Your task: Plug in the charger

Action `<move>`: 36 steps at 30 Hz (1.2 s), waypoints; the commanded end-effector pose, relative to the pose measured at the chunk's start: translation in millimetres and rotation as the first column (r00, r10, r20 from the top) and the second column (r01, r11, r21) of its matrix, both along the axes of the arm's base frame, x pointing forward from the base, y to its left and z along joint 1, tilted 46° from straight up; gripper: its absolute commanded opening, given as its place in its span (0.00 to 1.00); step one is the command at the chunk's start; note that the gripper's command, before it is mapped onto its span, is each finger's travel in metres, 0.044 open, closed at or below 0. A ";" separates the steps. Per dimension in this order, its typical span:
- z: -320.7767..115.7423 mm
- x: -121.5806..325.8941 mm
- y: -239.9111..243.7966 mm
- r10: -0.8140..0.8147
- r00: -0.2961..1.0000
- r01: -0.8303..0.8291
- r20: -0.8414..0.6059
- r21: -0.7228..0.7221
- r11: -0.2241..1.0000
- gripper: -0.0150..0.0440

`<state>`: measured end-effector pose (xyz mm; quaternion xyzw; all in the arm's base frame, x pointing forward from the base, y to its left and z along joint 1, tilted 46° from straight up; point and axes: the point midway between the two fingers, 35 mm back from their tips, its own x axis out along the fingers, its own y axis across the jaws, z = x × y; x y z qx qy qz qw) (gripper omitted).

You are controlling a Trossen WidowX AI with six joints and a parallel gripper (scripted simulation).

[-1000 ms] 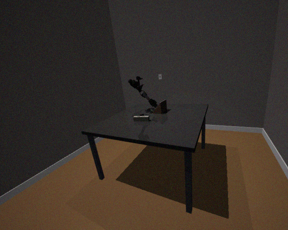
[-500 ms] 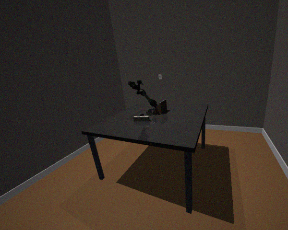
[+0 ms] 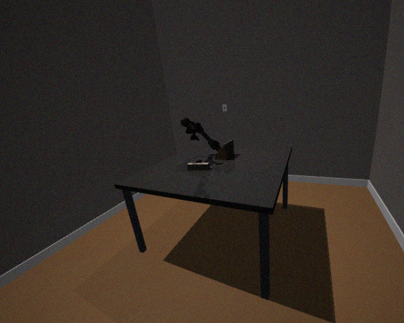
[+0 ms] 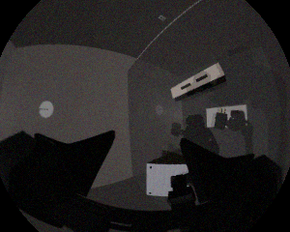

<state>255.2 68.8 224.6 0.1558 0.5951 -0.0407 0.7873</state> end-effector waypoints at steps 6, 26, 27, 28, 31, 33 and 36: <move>-43.5 10.7 -46.8 -0.099 0.990 0.069 -0.105 -0.263 0.962 1.00; -101.5 8.4 -130.6 -0.262 0.926 -0.002 -0.271 -0.700 0.715 1.00; -103.5 7.7 -134.4 -0.269 0.922 -0.013 -0.278 -0.716 0.698 1.00; -105.4 6.6 -138.1 -0.275 0.918 -0.024 -0.285 -0.732 0.681 1.00; -110.4 3.4 -148.2 -0.290 0.907 -0.058 -0.305 -0.773 0.632 1.00; -111.4 2.7 -150.4 -0.293 0.905 -0.066 -0.309 -0.782 0.620 1.00; -111.4 2.7 -150.4 -0.293 0.905 -0.066 -0.309 -0.782 0.620 1.00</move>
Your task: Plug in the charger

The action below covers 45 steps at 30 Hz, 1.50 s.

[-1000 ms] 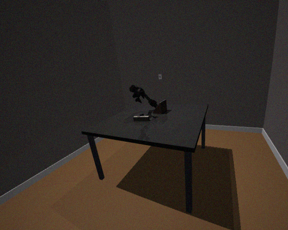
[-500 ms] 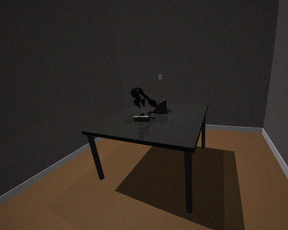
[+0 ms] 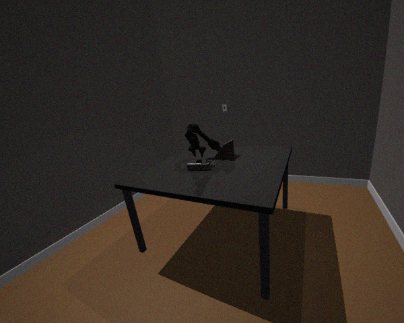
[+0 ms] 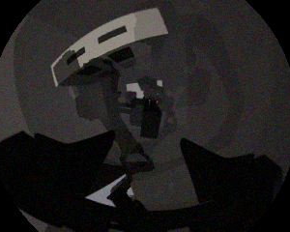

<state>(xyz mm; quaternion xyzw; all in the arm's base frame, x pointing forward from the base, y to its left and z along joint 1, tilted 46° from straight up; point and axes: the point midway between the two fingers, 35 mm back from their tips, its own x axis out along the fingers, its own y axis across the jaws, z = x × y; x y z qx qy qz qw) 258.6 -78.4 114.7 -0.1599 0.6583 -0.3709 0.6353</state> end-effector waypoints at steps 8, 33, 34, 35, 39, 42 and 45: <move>-6.1 -1.8 -8.4 0.007 1.000 -0.007 -0.014 -0.025 1.000 1.00; -31.2 -4.9 -34.5 0.007 1.000 -0.008 -0.013 -0.025 1.000 1.00; -32.3 -5.1 -35.6 0.007 1.000 -0.008 -0.013 -0.025 1.000 1.00; -33.4 -5.3 -36.8 0.007 1.000 -0.008 -0.013 -0.025 1.000 1.00; -37.8 -6.1 -41.6 0.007 1.000 -0.008 -0.013 -0.026 1.000 1.00; -41.1 -6.9 -45.2 0.007 1.000 -0.008 -0.013 -0.027 1.000 1.00; -44.0 -7.7 -48.5 0.007 1.000 -0.007 -0.014 -0.028 1.000 1.00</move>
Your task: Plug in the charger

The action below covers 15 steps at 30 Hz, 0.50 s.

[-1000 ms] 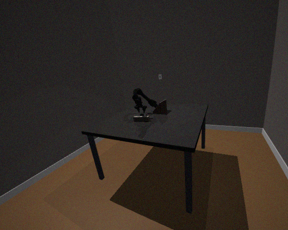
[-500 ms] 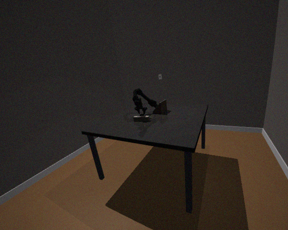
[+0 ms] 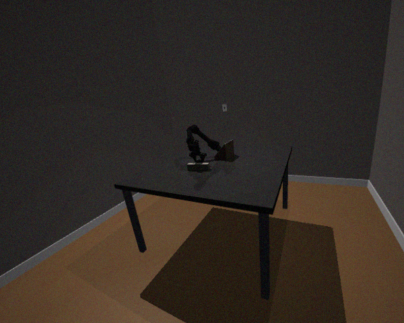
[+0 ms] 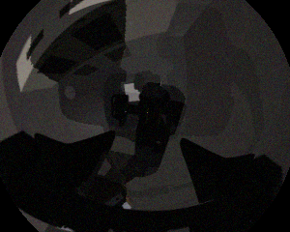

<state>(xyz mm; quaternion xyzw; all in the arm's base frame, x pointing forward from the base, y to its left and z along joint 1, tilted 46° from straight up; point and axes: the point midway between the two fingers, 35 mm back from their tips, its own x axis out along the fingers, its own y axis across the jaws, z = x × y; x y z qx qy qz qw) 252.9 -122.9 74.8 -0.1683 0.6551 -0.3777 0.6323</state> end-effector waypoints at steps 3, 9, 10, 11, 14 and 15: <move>-4.8 -2.2 -4.8 0.006 1.000 -0.006 -0.010 -0.005 1.000 1.00; -2.5 -1.0 -2.8 -0.001 1.000 0.001 -0.001 -0.001 1.000 0.73; -2.5 -1.0 -2.8 -0.001 1.000 0.001 -0.001 -0.001 1.000 0.69; -2.5 -1.0 -2.8 -0.001 1.000 0.001 -0.001 -0.001 1.000 0.64; -2.5 -1.0 -2.8 -0.001 1.000 0.001 -0.001 -0.001 1.000 0.51; -2.5 -1.0 -2.8 -0.001 1.000 0.001 -0.001 -0.001 1.000 0.47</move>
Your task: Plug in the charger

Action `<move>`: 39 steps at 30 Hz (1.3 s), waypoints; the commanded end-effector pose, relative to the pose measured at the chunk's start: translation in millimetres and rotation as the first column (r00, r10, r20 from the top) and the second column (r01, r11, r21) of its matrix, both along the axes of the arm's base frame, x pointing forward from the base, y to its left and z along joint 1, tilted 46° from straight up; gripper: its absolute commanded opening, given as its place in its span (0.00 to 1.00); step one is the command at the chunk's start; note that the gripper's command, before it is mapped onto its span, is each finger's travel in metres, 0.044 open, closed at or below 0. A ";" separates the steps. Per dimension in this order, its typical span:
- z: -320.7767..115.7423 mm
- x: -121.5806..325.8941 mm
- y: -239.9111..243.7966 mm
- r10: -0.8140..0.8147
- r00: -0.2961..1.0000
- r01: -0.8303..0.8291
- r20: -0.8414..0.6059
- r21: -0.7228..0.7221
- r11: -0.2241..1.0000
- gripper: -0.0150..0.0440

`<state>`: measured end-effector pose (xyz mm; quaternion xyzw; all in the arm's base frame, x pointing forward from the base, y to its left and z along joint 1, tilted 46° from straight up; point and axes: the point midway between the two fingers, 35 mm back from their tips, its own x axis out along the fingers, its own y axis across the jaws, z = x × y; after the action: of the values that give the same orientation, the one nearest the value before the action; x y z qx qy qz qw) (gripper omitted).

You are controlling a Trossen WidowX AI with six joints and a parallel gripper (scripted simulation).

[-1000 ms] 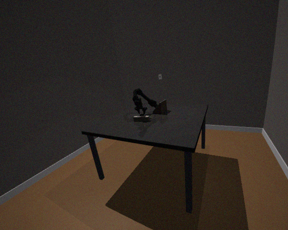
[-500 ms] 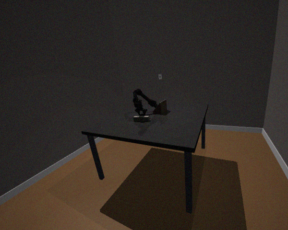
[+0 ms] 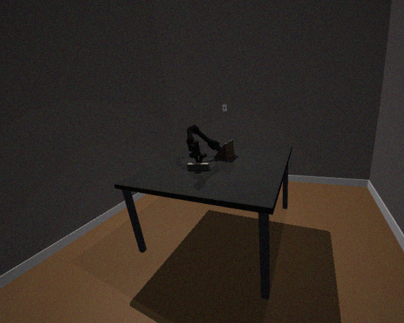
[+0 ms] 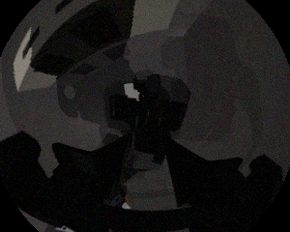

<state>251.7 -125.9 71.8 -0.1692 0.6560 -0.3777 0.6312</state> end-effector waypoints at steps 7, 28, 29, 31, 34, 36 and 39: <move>0.9 0.5 0.8 -0.001 1.000 0.001 0.002 0.000 1.000 0.32; 32.2 1.3 43.6 0.018 1.000 -0.018 -0.020 0.001 1.000 0.25; 30.1 2.0 44.0 0.024 0.999 -0.024 -0.026 0.002 1.000 0.25; 25.0 3.3 45.1 0.039 0.998 -0.038 -0.040 0.004 0.999 0.25; 17.1 5.3 46.8 0.061 0.996 -0.061 -0.063 0.009 0.998 0.25; 11.7 6.5 48.0 0.077 0.994 -0.076 -0.079 0.012 0.997 0.25; 3.7 8.0 49.7 0.099 0.990 -0.098 -0.101 0.017 0.995 0.25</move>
<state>258.8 -80.0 86.1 -0.2024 0.6713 -0.3498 0.6213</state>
